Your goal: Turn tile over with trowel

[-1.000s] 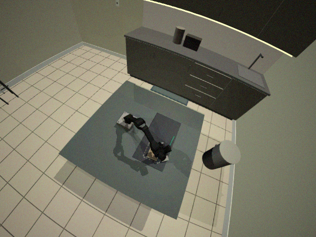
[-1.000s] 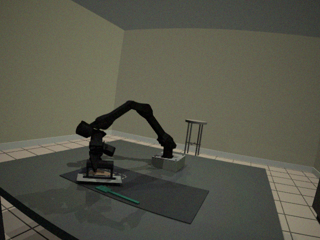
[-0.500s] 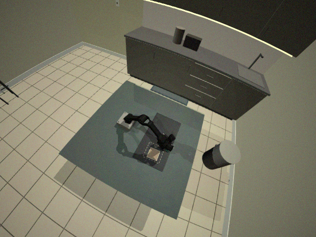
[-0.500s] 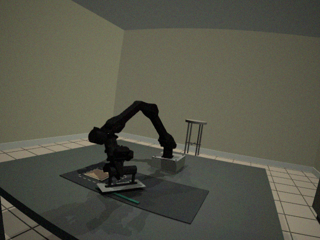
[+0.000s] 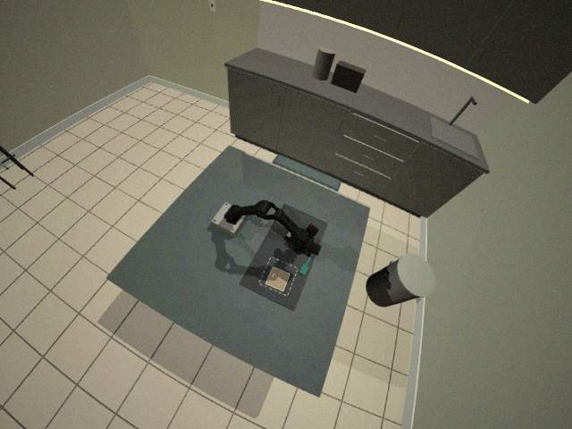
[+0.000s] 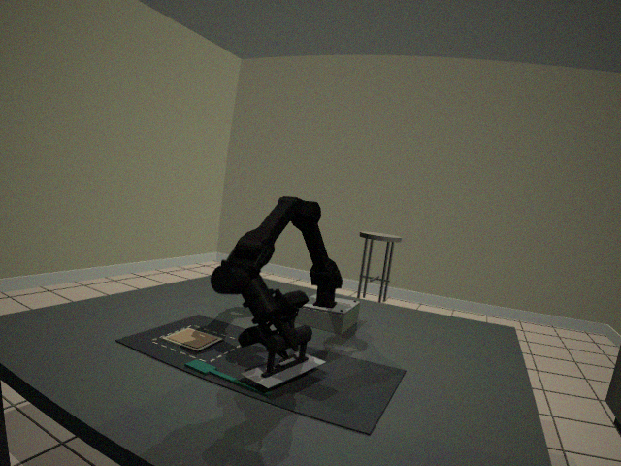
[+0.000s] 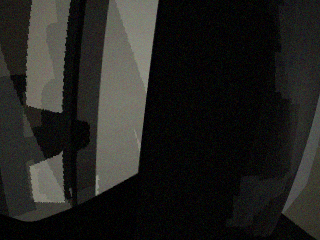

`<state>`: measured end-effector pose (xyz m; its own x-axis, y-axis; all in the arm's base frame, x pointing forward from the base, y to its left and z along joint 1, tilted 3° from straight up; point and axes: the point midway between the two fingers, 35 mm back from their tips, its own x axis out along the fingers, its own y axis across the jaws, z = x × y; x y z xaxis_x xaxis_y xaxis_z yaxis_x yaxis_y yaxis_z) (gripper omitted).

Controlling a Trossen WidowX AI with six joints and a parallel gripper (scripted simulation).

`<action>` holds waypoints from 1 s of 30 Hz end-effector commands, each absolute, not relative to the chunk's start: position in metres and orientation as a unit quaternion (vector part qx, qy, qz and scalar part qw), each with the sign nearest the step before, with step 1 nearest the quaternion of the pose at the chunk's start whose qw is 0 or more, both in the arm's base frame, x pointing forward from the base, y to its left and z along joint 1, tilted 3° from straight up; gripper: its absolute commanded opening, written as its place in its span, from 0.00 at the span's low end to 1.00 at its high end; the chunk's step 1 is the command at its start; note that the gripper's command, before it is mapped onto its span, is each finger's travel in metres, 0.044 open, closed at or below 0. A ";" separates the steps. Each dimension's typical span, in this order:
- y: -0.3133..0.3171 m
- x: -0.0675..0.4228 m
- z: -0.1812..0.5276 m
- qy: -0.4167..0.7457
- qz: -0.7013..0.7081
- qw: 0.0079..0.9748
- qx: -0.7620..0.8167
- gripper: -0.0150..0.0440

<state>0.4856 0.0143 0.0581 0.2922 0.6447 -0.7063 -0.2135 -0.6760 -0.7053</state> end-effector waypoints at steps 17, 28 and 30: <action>0.156 0.428 0.059 -0.313 0.641 0.252 -0.654 0.25; 0.165 0.423 0.052 -0.324 0.645 0.242 -0.648 0.25; 0.165 0.423 0.048 -0.324 0.645 0.242 -0.648 0.25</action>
